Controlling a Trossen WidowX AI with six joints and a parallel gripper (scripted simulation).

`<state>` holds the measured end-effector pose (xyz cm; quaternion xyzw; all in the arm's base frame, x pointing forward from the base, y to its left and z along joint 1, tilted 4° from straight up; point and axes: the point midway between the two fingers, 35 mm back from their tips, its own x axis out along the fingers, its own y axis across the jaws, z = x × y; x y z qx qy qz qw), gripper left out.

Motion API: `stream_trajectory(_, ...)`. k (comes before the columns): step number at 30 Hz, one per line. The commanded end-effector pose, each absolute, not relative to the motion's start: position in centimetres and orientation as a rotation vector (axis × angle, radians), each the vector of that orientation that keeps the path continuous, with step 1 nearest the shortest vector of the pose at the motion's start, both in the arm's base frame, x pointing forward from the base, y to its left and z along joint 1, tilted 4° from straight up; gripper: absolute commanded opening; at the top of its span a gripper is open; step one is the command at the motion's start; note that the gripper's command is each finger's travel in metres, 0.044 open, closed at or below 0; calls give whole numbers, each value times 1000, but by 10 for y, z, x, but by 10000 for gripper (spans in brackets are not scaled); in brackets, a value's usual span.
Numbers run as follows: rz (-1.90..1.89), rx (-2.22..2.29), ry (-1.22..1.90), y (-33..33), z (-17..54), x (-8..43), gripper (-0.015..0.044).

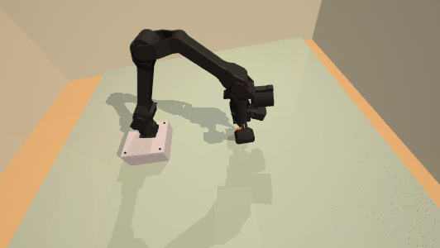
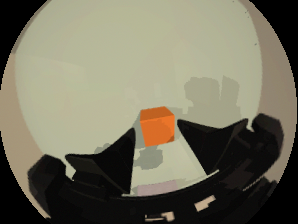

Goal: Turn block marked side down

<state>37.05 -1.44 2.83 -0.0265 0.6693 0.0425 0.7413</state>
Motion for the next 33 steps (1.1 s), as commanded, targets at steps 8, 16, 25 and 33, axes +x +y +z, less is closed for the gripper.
stream_trajectory(8, 88, -58, 1469, -15, 26, 371, 138)
stream_trajectory(16, 88, -58, 1469, -15, 26, 371, 84)
stream_trajectory(25, 88, -58, 1469, -16, 55, 368, 0)
stream_trajectory(33, 88, -57, 1459, -16, 56, 368, 0)
